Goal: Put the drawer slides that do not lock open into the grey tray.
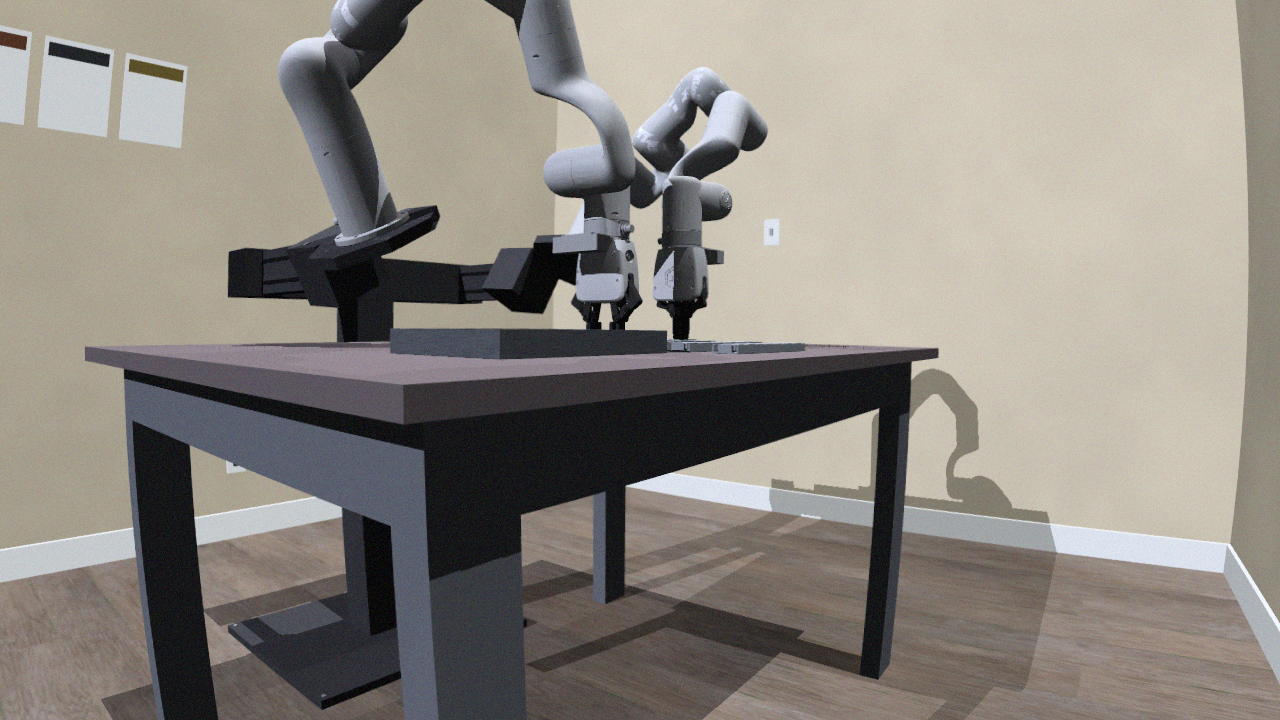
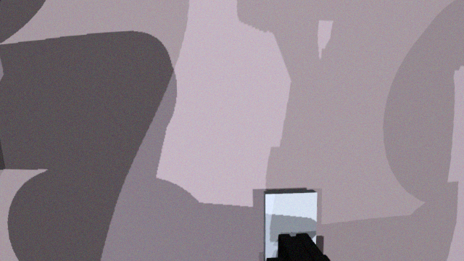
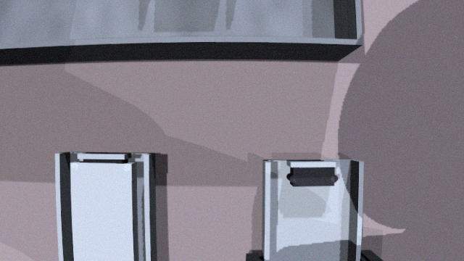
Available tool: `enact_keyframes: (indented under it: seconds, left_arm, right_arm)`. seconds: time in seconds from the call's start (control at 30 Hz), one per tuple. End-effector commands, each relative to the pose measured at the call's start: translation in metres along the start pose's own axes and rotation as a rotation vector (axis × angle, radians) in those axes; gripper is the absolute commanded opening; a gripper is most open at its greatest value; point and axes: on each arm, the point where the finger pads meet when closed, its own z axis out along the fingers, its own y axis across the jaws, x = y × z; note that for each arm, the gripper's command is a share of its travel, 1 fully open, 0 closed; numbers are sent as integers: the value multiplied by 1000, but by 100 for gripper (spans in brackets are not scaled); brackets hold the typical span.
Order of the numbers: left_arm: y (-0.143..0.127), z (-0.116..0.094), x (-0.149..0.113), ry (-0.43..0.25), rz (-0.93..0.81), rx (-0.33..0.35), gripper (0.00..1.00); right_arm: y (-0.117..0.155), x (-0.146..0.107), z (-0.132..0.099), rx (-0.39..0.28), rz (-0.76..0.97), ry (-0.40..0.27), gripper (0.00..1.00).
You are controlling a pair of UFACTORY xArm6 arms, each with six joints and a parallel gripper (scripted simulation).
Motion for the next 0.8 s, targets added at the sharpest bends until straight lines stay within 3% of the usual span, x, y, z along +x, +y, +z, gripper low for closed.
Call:
enact_keyframes:
  seconds: [0.0, 0.77]
  left_arm:
    - [1, 0, -13, 0, 0, -1, 0]
    - [1, 0, -70, 0, 0, -1, 0]
  right_arm:
    - [-1, -1, -1, 2, 1, -2, 0]
    - [-1, -1, -1, 2, 1, -2, 0]
